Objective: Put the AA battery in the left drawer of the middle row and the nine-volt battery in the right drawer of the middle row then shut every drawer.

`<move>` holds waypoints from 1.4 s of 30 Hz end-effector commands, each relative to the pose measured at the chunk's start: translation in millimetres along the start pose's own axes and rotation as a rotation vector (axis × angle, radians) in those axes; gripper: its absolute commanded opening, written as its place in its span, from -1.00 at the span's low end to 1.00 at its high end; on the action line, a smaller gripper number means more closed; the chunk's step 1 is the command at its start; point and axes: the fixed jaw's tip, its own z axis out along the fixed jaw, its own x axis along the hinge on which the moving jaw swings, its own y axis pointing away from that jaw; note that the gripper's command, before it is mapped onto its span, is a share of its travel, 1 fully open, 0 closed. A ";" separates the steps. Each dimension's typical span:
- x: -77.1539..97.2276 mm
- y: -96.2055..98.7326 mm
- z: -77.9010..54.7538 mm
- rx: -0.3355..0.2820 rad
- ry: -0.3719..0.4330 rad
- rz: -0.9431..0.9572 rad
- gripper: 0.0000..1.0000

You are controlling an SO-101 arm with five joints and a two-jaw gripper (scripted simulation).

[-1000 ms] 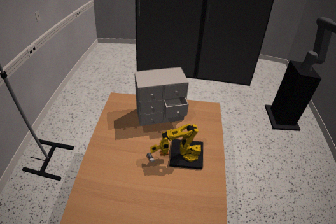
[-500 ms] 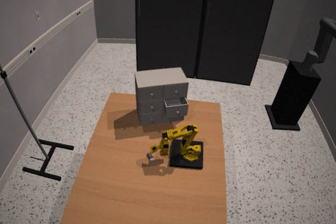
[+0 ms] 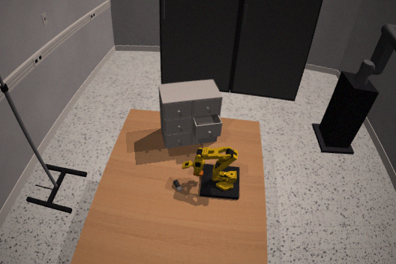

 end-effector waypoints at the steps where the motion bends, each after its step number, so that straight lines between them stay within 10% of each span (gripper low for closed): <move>1: 3.3 -7.5 -1.1 -0.002 -0.003 0.057 -1.00; 42: 20.2 -52.8 0.8 -0.006 -0.001 0.489 -1.00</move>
